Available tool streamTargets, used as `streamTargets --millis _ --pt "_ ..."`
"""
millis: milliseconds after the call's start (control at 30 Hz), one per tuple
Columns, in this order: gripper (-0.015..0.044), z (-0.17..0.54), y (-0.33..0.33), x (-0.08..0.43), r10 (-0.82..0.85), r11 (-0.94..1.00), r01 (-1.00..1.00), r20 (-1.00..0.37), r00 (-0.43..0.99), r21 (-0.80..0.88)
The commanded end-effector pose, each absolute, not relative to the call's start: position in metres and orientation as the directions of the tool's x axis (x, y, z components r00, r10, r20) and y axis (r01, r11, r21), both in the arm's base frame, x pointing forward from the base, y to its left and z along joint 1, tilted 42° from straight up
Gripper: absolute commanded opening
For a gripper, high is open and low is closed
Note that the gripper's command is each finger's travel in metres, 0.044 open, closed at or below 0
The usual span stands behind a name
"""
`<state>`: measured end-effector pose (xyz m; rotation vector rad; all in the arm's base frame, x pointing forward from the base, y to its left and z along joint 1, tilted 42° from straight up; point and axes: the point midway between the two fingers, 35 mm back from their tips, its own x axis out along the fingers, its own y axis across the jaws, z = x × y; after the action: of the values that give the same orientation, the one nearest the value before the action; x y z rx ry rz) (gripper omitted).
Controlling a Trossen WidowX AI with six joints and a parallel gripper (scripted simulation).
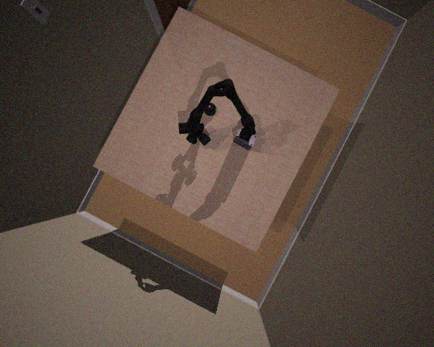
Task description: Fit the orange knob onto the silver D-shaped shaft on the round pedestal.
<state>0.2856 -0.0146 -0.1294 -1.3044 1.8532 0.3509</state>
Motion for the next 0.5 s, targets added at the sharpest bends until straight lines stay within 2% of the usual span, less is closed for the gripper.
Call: streamTargets --millis 0,133,433,467 --pt "0.0000 -0.1373 -0.0214 0.2842 -0.652 0.418 -0.881 -0.748 -0.122 -0.221" --pt "0.0000 -0.1370 -0.0217 0.2817 -0.652 0.418 -0.881 -0.748 -0.122 -0.221" --pt "0.0236 -0.1362 -0.0209 0.2818 -0.649 0.425 -0.879 -0.749 -0.129 -0.216" --pt "0.0240 -0.1362 -0.0209 0.2818 -0.649 0.425 -0.879 -0.749 -0.129 -0.216"
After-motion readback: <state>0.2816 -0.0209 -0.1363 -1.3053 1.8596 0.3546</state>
